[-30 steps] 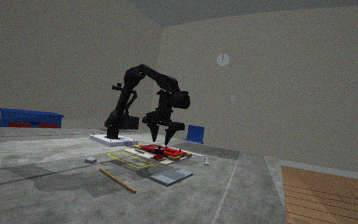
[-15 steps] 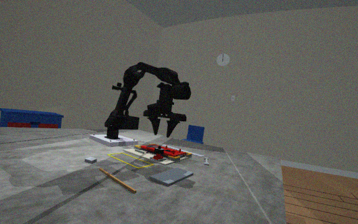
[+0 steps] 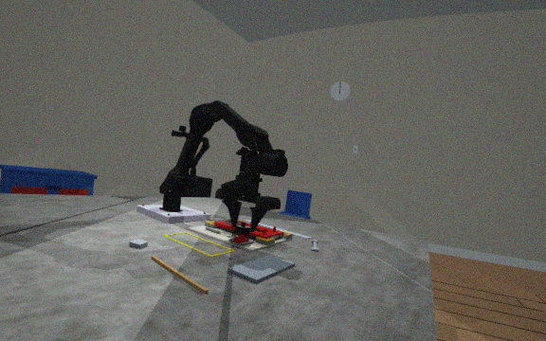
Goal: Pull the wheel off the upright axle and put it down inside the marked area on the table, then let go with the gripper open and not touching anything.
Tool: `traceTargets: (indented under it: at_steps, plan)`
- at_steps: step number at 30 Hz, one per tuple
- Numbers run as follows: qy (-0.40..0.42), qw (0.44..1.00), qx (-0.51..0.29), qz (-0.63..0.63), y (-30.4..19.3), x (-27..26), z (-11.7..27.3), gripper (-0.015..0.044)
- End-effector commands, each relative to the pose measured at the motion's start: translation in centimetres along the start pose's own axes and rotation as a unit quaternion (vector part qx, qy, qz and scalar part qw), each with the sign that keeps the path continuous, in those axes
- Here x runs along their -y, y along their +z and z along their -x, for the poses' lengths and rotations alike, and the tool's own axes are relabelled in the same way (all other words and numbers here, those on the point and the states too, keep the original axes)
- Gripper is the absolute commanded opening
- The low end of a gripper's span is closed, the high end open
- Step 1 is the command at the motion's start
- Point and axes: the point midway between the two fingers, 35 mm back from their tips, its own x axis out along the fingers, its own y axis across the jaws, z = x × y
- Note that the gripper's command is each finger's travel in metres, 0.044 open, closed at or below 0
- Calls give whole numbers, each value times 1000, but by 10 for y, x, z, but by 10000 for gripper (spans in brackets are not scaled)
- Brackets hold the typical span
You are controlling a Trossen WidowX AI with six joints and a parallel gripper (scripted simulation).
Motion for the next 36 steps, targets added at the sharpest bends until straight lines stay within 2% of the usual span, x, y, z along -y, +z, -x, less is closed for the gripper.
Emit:
traceTargets:
  at_steps: [1, 2, 6, 14, 19, 20, 36]
  plan:
    - [-1, 1000, -1, 0, 0, 0, -4, 300]
    - [-1, 1000, -1, 0, 0, 0, -4, 300]
    - [1, 1000, 0, 0, 0, 0, -1, 195]
    - [1, 1000, 0, 0, 0, 0, -1, 142]
    - [1, 1000, 0, 0, 0, -1, 0, 10]
    - [1, 1000, 0, 0, 0, -1, 0, 0]
    - [1, 1000, 0, 0, 0, -1, 5, 0]
